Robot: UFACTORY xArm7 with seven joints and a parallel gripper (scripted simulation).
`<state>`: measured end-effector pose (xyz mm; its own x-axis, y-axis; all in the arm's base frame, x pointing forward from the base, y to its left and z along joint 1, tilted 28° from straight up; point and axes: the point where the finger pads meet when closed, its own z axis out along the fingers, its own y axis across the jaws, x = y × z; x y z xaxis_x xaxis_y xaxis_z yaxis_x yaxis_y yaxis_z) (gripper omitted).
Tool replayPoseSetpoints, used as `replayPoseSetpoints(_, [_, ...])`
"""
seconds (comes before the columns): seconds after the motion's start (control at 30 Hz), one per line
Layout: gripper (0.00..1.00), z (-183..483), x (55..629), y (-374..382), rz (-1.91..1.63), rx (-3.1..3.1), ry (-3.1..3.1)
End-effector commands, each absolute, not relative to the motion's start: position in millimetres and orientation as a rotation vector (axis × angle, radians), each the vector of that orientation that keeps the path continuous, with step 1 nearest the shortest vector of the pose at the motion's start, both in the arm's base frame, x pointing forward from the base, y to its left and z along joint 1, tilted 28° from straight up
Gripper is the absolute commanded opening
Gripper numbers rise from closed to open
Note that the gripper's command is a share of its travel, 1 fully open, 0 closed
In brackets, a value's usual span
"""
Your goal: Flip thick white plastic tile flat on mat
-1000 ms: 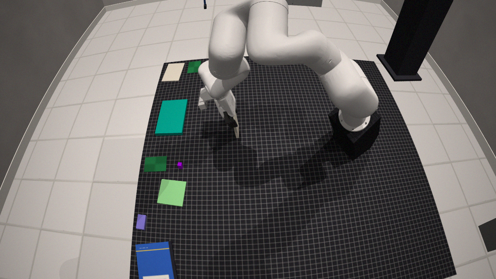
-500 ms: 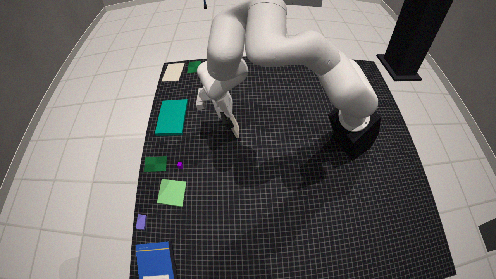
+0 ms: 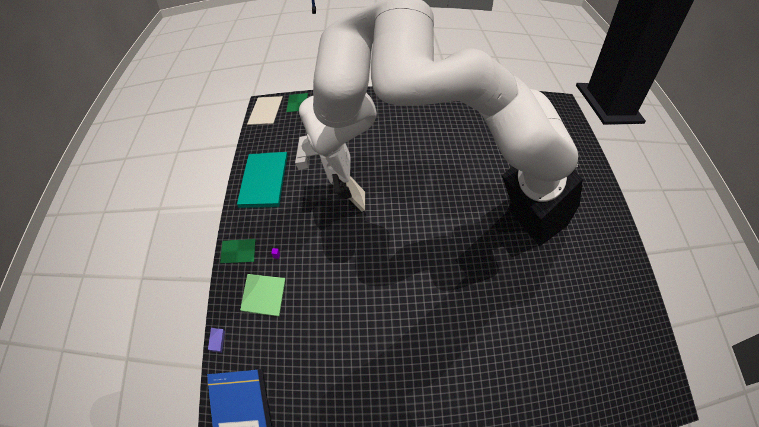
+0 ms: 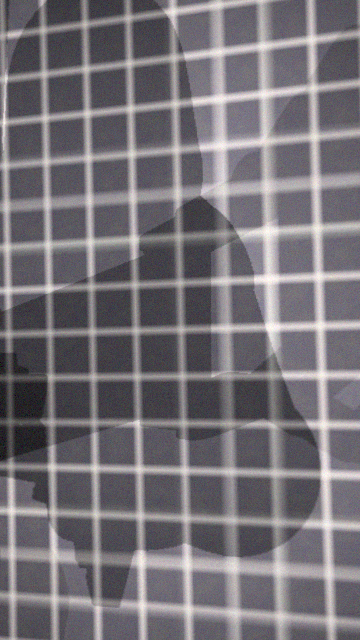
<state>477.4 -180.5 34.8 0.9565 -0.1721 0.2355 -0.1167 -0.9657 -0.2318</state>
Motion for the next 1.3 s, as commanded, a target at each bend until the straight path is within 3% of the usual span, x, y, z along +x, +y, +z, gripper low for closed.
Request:
replayPoseSetpoints(0.0, [0.74,36,480,-182,-0.388,-2.892,0.219])
replayPoseSetpoints(1.27, [0.74,17,520,-182,-0.535,-2.875,0.235])
